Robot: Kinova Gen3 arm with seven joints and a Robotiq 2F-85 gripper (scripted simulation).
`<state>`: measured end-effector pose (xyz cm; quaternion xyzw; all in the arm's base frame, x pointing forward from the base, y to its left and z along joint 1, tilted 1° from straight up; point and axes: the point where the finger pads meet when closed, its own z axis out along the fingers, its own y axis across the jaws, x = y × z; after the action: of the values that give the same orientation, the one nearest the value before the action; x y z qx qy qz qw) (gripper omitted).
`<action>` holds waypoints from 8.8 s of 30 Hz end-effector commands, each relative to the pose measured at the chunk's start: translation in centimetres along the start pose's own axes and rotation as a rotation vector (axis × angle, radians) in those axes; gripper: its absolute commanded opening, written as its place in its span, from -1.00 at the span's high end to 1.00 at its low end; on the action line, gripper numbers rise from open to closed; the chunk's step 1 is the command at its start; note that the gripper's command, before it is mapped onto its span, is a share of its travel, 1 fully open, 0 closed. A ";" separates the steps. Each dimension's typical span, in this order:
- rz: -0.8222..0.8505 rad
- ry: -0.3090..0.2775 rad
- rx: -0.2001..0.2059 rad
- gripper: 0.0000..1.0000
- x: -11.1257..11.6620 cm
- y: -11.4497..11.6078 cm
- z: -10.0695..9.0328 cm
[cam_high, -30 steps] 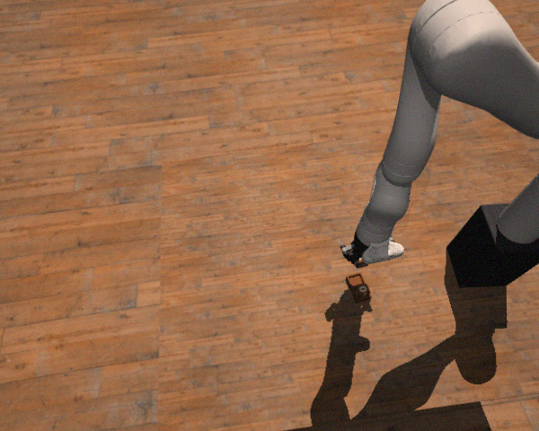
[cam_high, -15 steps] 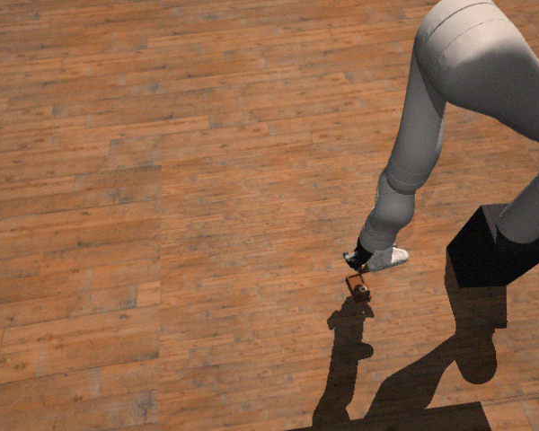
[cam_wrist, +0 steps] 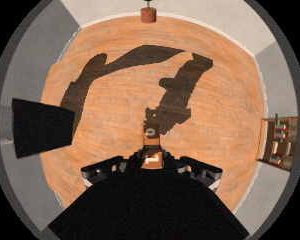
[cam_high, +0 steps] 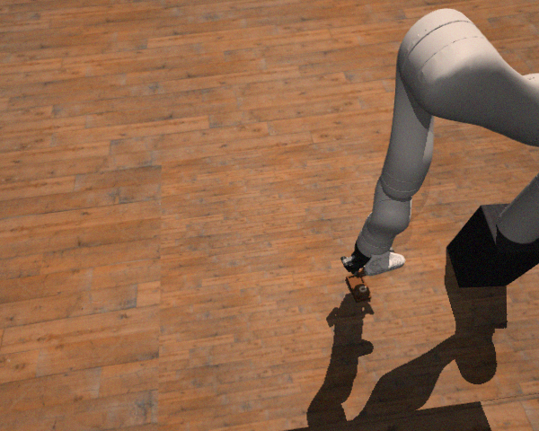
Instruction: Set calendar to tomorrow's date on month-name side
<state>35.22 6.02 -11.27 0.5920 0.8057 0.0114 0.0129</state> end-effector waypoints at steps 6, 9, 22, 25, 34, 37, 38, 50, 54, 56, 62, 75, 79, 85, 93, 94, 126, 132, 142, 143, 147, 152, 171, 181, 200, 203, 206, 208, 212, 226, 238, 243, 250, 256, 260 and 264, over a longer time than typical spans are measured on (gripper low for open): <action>0.003 0.001 0.009 0.43 -0.1 -0.4 2.6; 0.003 0.001 0.009 0.43 -0.1 -0.4 3.4; 0.003 0.001 0.009 0.43 -0.1 -0.4 4.3; 0.003 0.001 0.009 0.43 -0.1 -0.4 4.3; 0.003 0.001 0.009 0.43 -0.1 -0.4 4.3; 0.003 0.001 0.009 0.43 -0.1 -0.4 4.3; 0.003 0.001 0.009 0.43 -0.1 -0.4 4.3; 0.003 0.001 0.009 0.43 -0.1 -0.4 4.3; 0.003 0.001 0.009 0.43 -0.1 -0.4 4.3; 0.003 0.001 0.009 0.43 -0.1 -0.4 4.3; 0.003 0.001 0.009 0.43 -0.1 -0.4 4.3; 0.003 0.001 0.009 0.43 -0.1 -0.4 4.9; 0.003 0.001 0.009 0.43 -0.1 -0.4 5.2; 0.003 0.001 0.009 0.43 -0.1 -0.4 5.6; 0.003 0.001 0.009 0.43 -0.1 -0.4 6.3; 0.003 0.001 0.009 0.43 -0.1 -0.4 6.3; 0.003 0.001 0.009 0.43 -0.1 -0.4 6.8; 0.003 0.001 0.009 0.43 -0.1 -0.4 6.8; 0.003 0.001 0.009 0.43 -0.1 -0.4 7.0; 0.003 0.001 0.009 0.43 -0.1 -0.4 7.0; 0.003 0.001 0.009 0.43 -0.1 -0.4 7.2; 0.003 0.001 0.009 0.43 -0.1 -0.4 7.3; 0.003 0.001 0.009 0.43 -0.1 -0.4 7.8; 0.003 0.001 0.009 0.43 -0.1 -0.4 7.8; 0.003 0.001 0.009 0.43 -0.1 -0.4 7.8; 0.003 0.001 0.009 0.43 -0.1 -0.4 7.8; 0.003 0.001 0.009 0.43 -0.1 -0.4 7.8; 0.003 0.001 0.009 0.43 -0.1 -0.4 7.8; 0.003 0.001 0.009 0.43 -0.1 -0.4 7.8; 0.003 0.001 0.009 0.35 -0.1 -0.4 7.8; 0.003 0.001 0.009 0.11 -0.1 -0.4 7.8; 0.003 0.001 0.009 0.03 -0.1 -0.4 7.8; 0.003 0.001 0.009 0.03 -0.1 -0.4 7.8; 0.003 0.001 0.009 0.03 -0.1 -0.4 7.3; 0.003 0.001 0.009 0.03 -0.1 -0.4 5.9; 0.003 0.001 0.009 0.03 -0.1 -0.3 3.8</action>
<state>34.20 5.61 -16.73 0.5953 0.8035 0.0001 0.0018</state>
